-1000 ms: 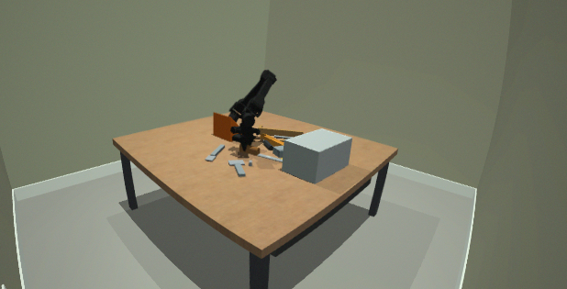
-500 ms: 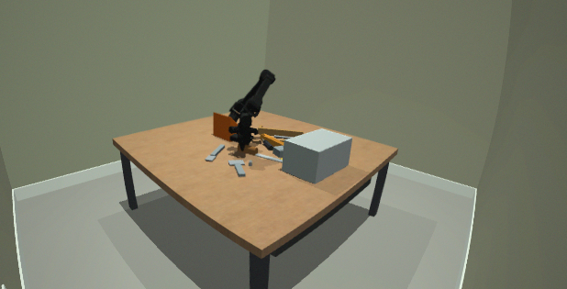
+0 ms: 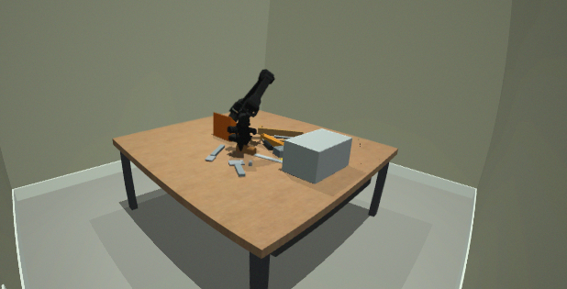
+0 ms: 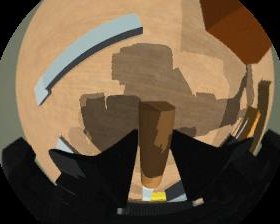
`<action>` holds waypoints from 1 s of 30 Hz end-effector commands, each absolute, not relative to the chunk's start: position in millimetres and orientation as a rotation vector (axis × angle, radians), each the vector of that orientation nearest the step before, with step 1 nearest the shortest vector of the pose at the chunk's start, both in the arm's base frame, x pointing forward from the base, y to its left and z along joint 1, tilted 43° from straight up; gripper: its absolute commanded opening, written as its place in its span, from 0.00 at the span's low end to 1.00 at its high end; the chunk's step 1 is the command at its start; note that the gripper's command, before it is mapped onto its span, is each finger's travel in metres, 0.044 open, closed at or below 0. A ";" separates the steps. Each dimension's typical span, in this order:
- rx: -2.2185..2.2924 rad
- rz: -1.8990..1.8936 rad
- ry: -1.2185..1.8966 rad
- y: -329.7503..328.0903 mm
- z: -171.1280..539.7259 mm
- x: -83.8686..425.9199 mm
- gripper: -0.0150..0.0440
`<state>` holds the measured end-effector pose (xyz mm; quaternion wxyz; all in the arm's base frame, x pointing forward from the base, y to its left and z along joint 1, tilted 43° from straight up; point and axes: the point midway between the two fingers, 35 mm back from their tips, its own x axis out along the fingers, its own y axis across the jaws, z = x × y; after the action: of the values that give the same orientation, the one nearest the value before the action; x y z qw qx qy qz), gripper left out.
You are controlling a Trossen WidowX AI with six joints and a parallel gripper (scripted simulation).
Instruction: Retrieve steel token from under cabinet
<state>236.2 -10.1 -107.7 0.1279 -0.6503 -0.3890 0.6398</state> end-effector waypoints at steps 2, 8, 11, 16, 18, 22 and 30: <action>-1.892 1.861 -1.132 -10.1 -107.7 236.2 0.59; -1.898 1.863 -1.130 -10.0 -107.5 236.3 0.71; -1.899 1.863 -1.132 -9.8 -107.4 236.4 0.71; -1.899 1.863 -1.132 -9.4 -107.7 236.1 0.71; -1.898 1.863 -1.130 -8.7 -108.8 235.3 0.71; -1.901 1.861 -1.134 -8.9 -108.5 236.0 0.62; -1.901 1.861 -1.134 -8.9 -108.5 236.0 0.43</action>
<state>235.7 -8.8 -108.7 0.1247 -0.6519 -0.3888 0.6390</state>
